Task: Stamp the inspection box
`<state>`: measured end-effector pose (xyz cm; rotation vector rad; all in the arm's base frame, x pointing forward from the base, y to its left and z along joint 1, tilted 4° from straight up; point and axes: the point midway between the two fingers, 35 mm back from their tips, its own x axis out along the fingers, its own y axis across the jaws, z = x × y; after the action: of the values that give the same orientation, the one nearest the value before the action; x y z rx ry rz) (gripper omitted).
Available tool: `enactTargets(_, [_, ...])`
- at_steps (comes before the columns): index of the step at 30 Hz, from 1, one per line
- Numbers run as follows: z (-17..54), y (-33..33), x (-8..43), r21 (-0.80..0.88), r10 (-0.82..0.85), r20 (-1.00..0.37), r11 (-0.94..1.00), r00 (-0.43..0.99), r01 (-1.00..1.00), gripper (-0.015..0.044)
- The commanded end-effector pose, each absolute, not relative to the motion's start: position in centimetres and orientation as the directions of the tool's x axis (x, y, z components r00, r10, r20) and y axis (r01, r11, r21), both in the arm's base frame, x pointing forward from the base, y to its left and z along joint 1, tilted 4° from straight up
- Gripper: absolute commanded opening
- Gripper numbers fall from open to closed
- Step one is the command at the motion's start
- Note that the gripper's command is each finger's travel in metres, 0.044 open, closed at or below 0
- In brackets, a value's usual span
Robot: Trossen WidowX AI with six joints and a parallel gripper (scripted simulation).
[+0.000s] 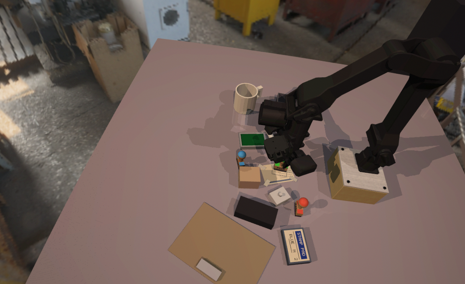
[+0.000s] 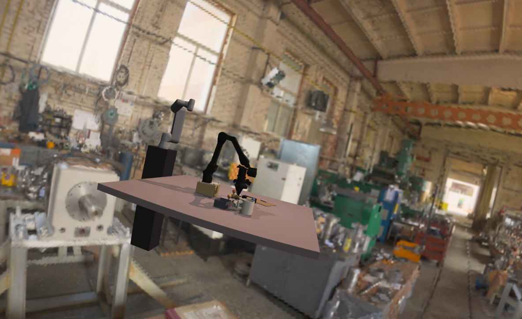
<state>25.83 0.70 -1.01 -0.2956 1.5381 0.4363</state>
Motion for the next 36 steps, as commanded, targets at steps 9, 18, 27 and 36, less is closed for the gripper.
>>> enactTargets(9, [-1.9,0.8,25.6,0.092,0.092,-0.995,0.887,-0.022,-0.453,0.0])
enactTargets(18, [-2.5,0.8,25.5,0.092,0.092,-0.995,0.887,-0.022,-0.453,0.0])
enactTargets(27, [-2.8,0.8,25.4,0.092,0.092,-0.996,0.887,-0.022,-0.453,0.0])
enactTargets(36, [-2.9,0.8,25.4,0.092,0.092,-0.996,0.887,-0.021,-0.453,0.0])
